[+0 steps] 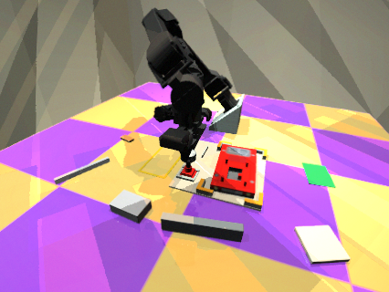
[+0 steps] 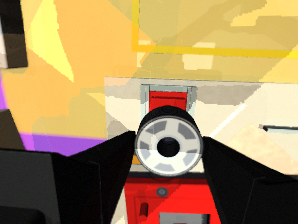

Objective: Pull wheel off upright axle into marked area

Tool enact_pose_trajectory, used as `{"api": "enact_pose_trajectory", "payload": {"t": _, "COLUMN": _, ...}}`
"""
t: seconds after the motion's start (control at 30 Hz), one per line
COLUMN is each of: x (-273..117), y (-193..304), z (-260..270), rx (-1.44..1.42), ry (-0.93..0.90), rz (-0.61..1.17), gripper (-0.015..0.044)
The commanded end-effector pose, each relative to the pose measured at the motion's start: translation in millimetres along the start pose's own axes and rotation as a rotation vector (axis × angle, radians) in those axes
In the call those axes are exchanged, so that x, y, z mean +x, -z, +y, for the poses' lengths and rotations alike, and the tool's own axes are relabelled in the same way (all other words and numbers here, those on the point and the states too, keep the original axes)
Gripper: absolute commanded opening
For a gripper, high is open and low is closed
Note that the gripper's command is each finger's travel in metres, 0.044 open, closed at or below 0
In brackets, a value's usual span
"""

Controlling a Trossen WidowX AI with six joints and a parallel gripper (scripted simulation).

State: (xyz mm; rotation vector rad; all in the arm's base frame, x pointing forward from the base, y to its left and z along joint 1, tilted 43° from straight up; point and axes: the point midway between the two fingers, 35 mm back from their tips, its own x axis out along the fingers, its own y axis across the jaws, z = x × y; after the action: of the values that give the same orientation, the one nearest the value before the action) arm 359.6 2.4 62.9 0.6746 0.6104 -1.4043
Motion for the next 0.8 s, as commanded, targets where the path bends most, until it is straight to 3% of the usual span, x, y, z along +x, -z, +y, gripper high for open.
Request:
{"api": "enact_pose_trajectory", "payload": {"t": 0.0, "x": -2, "y": 0, "z": 0, "rx": 0.003, "ry": -0.001, "rz": 0.002, "gripper": 0.0000}}
{"api": "enact_pose_trajectory", "payload": {"t": 0.77, "x": -16, "y": 0, "z": 0, "rx": 0.002, "ry": -0.002, "rz": 0.003, "gripper": 0.0000}}
